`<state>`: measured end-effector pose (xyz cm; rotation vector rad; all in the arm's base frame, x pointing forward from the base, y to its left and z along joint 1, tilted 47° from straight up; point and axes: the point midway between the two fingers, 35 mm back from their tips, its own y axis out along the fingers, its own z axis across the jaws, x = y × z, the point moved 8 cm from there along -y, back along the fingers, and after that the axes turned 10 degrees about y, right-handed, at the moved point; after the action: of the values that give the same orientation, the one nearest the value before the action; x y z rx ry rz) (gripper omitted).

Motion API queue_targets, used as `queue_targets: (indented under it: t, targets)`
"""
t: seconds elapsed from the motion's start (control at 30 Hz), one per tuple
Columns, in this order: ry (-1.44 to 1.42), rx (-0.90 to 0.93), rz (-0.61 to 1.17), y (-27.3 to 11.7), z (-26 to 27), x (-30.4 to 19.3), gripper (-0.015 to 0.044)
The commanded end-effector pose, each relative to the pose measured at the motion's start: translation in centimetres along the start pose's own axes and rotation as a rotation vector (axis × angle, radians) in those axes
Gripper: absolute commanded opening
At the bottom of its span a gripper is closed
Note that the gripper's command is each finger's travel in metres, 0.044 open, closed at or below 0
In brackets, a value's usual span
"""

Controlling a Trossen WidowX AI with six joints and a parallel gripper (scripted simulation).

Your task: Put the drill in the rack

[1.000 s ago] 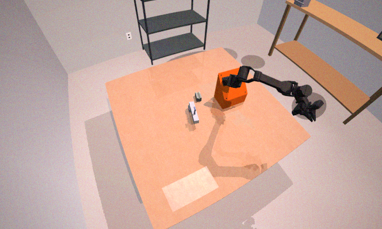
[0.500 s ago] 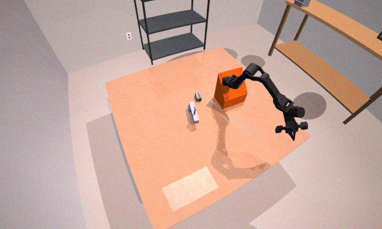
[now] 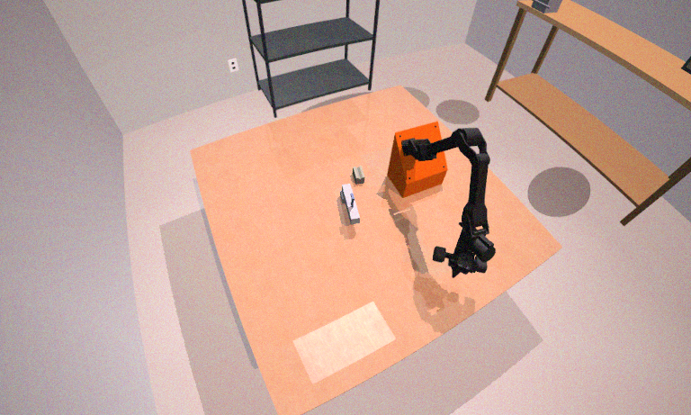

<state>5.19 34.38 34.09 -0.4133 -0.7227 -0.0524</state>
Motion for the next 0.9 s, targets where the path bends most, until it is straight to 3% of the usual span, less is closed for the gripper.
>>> queue_targets:
  t: [0.0, 0.2, 0.4, 0.63, 0.87]
  targets:
    - [0.004, -0.139, 0.065, 1.6, -5.8, 1.6, 0.0]
    - [0.083, -0.324, 0.161, 1.8, -15.2, 4.0, 0.0]
    - [0.239, -0.449, 0.256, -0.6, -24.4, 5.2, 0.0]
    - [0.519, -0.496, 0.34, -6.3, -34.2, 4.5, 0.0]
    - [0.876, -0.412, 0.321, -13.3, -41.2, 1.7, 0.0]
